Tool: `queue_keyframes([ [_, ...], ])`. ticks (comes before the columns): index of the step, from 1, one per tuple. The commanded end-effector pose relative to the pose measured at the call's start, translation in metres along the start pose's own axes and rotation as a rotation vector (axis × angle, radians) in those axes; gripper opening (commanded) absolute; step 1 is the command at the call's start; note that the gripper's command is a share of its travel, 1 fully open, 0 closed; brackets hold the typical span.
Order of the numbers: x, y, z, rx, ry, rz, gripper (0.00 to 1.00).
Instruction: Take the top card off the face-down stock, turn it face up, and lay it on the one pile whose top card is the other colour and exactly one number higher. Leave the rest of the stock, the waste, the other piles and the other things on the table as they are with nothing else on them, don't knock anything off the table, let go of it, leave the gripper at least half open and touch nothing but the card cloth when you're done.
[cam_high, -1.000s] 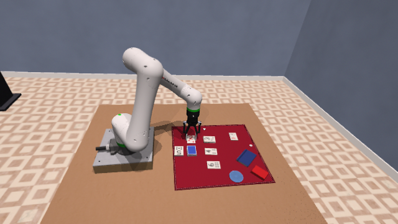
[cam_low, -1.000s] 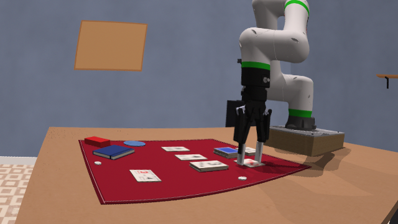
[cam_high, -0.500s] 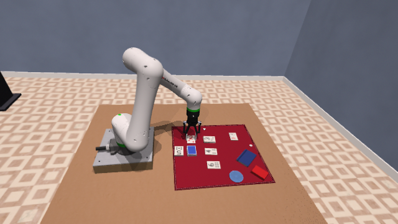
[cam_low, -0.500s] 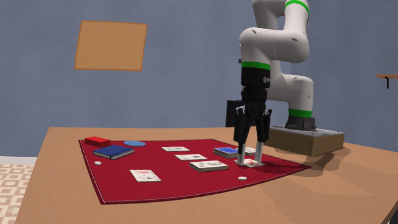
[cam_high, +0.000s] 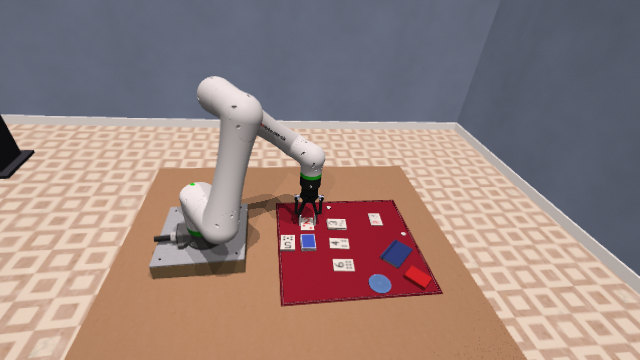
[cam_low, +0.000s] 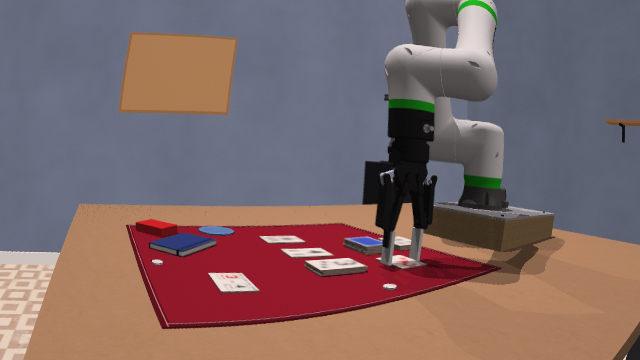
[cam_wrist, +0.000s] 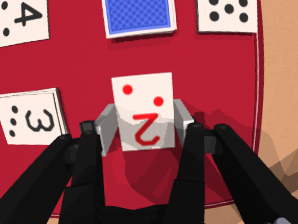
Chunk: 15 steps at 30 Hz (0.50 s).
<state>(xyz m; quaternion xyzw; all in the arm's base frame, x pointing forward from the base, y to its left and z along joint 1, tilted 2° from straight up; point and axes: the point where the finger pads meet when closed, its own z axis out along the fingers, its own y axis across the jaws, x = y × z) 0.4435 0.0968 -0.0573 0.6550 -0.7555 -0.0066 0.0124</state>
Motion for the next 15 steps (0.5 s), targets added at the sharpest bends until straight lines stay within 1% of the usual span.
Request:
queue_keyframes([
  [1,0.0000,-0.0001,-0.0001,0.000,0.000,0.000,0.43],
  [2,0.0000,-0.0001,-0.0001,0.000,0.000,0.000,0.41],
  [15,0.0000,-0.0001,-0.0007,0.000,0.000,0.000,0.41],
])
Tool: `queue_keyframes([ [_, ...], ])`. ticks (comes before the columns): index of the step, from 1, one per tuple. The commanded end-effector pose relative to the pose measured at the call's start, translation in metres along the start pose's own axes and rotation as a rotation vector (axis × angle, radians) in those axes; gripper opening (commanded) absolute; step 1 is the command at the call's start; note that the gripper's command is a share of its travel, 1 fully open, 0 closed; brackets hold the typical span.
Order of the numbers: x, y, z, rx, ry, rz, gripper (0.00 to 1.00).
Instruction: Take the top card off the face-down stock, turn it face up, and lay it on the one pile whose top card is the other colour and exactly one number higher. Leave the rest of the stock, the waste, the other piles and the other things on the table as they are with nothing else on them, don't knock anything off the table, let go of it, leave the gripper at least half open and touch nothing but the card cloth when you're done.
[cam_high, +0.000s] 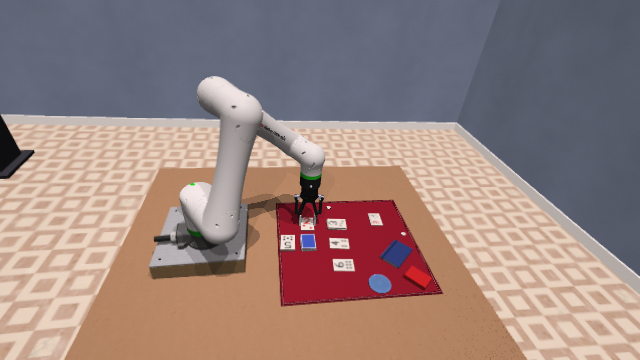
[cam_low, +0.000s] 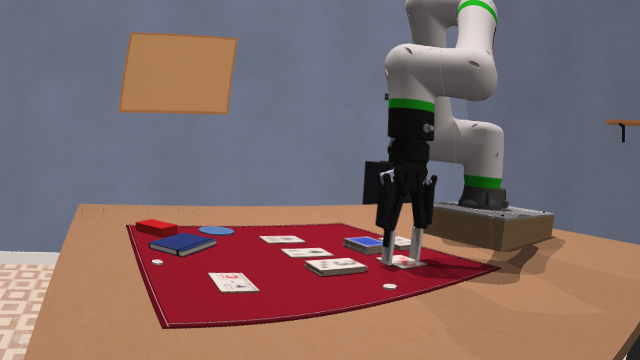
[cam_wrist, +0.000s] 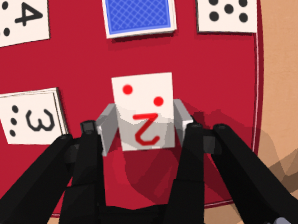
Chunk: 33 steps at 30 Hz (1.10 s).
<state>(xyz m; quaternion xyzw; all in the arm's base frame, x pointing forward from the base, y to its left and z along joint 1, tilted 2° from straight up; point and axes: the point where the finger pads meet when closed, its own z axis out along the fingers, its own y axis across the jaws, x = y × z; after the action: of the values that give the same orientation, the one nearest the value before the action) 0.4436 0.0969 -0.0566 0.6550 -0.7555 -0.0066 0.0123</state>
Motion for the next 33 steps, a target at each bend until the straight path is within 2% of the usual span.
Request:
queue_keyframes([
  [1,0.000,0.000,-0.001,0.000,0.000,0.000,0.41],
  [15,0.000,0.000,-0.035,0.000,0.000,0.000,0.41],
  [33,0.000,0.000,-0.039,0.000,0.000,-0.001,0.41],
])
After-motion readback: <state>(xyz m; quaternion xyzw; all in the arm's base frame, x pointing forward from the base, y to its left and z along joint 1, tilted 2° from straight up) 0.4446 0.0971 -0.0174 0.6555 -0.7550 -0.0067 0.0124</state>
